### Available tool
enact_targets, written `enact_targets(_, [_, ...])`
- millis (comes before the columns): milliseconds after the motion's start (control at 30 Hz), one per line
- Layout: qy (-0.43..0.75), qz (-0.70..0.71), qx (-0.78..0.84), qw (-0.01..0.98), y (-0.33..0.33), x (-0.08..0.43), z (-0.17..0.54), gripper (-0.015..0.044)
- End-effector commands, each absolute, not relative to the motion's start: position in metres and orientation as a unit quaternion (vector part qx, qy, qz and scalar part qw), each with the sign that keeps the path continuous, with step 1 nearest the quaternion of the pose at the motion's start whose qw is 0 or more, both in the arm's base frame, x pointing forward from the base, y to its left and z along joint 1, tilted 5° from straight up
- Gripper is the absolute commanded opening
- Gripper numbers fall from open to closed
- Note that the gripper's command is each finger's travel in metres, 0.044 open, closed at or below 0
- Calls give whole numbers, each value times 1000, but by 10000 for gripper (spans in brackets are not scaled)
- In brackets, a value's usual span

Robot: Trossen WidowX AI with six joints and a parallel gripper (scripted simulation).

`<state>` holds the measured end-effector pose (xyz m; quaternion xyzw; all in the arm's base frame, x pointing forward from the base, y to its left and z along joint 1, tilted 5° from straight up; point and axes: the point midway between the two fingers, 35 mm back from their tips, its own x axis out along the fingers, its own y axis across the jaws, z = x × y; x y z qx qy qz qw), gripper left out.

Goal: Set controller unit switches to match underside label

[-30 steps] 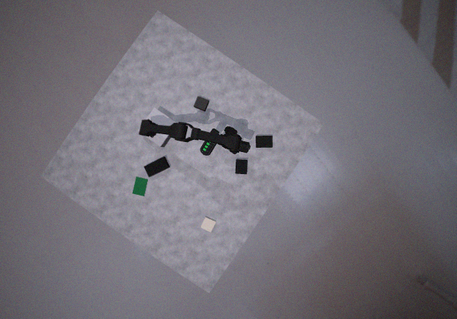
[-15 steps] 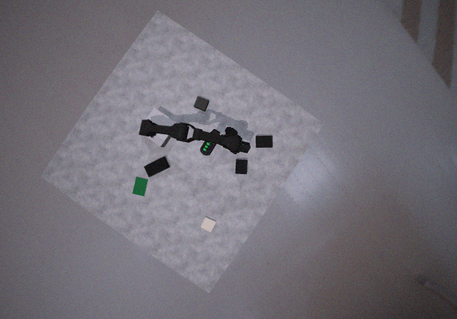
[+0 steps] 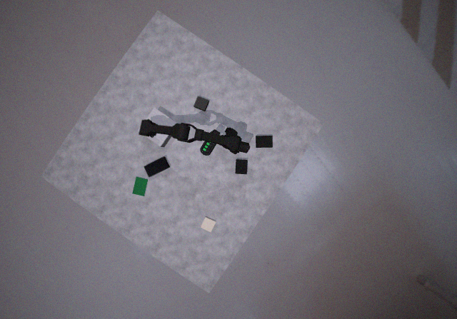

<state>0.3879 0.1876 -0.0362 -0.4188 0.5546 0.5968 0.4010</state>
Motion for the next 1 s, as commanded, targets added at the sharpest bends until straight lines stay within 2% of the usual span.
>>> enact_targets(0, [556,598,-416,401,188,386,-43,0])
enact_targets(967, [556,598,-415,400,188,377,-43,0])
